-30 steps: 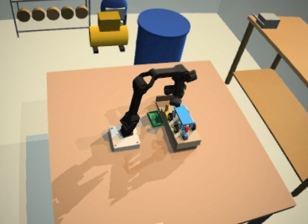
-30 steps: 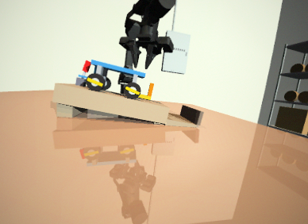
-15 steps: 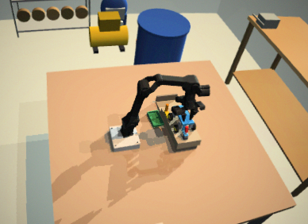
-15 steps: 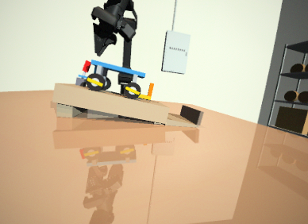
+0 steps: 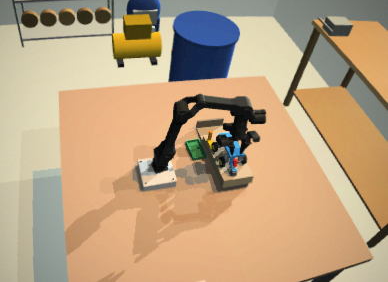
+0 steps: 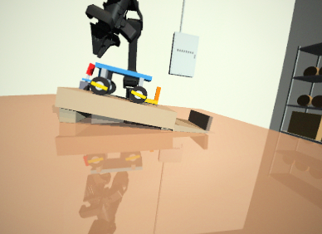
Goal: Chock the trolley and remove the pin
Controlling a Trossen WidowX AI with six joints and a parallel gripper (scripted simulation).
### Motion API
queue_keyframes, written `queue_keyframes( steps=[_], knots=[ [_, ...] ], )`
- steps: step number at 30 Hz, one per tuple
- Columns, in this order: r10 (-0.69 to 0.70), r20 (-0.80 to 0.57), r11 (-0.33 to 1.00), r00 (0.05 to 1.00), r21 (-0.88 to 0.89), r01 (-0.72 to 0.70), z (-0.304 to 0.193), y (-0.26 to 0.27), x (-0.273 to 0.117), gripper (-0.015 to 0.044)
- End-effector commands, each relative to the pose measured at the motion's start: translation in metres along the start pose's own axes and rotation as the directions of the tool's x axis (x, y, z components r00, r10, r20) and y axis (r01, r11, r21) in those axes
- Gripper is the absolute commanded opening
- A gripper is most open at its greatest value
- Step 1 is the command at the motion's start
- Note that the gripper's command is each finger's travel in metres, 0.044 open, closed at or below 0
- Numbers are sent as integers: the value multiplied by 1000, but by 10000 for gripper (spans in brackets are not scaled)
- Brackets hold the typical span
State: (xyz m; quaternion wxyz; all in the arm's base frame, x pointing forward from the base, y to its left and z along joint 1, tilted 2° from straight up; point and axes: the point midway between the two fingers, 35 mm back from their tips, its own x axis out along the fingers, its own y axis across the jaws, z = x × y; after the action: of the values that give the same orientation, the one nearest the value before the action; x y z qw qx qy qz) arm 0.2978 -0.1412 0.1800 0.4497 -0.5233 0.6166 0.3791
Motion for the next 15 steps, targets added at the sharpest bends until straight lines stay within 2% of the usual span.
queue_keyframes(
  steps=[1,15],
  knots=[
    [2,-6,1000,1000,8,-2,-1,0,6,190],
    [2,-6,1000,1000,8,-2,-2,1,26,190]
  ],
)
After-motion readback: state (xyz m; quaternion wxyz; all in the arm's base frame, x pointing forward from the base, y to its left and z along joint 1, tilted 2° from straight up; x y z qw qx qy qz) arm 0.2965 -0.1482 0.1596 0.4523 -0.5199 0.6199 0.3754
